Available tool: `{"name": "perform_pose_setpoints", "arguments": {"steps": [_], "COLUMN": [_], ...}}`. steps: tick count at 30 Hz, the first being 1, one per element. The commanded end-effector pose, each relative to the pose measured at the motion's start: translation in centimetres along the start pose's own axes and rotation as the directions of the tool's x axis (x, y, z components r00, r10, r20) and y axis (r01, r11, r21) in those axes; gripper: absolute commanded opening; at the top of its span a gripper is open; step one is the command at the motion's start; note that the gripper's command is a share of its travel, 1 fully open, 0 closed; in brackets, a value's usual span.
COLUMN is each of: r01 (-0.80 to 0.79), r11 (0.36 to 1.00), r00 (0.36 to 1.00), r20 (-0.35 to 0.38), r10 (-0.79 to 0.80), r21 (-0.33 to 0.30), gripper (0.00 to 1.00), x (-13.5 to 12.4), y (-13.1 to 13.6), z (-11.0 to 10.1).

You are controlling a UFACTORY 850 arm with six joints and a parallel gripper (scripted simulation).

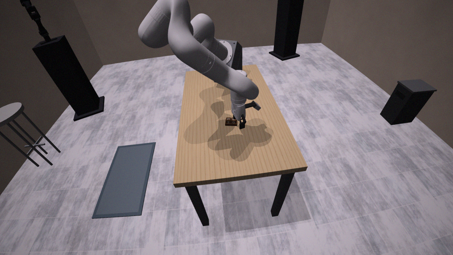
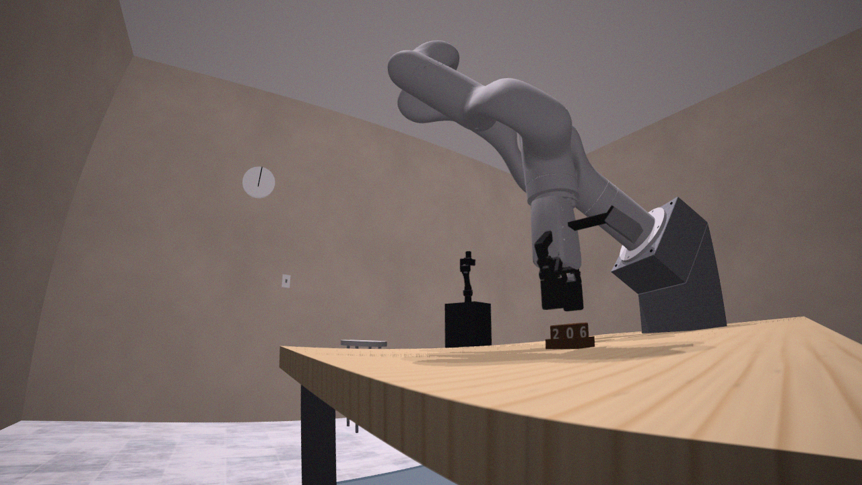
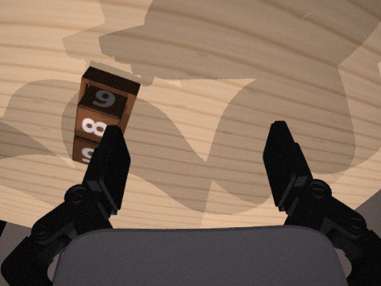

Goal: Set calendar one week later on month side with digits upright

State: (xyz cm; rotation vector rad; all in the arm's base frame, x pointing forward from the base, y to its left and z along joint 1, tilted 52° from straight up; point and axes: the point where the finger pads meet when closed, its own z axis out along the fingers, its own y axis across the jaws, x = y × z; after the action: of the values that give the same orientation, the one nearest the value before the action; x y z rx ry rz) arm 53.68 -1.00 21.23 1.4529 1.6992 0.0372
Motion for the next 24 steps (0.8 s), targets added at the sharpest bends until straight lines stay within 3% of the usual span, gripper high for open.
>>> {"name": "perform_pose_setpoints", "arguments": {"steps": [1,7,15,20,24], "r01": [-0.088,-0.262,-0.285,-0.454,-0.503], "r11": [0.996,0.965,0.958,0.891,0.864], "r00": [0.996,0.965,0.958,0.891,0.864], "r20": [-0.002,-0.003,-0.003,-0.003,-0.004], "r10": [0.088,0.262,0.285,0.454,0.503], "r21": [-0.005,-0.005,-0.005,-0.004,-0.004], "gripper": [1.0,1.0,1.0,1.0,1.0], "x": [-0.3,-0.7,-1.8,-2.1,-3.1], "y": [-0.1,-0.4,-1.0,-1.2,-1.8], "z": [0.0,0.0,0.0,0.0,0.0]}}
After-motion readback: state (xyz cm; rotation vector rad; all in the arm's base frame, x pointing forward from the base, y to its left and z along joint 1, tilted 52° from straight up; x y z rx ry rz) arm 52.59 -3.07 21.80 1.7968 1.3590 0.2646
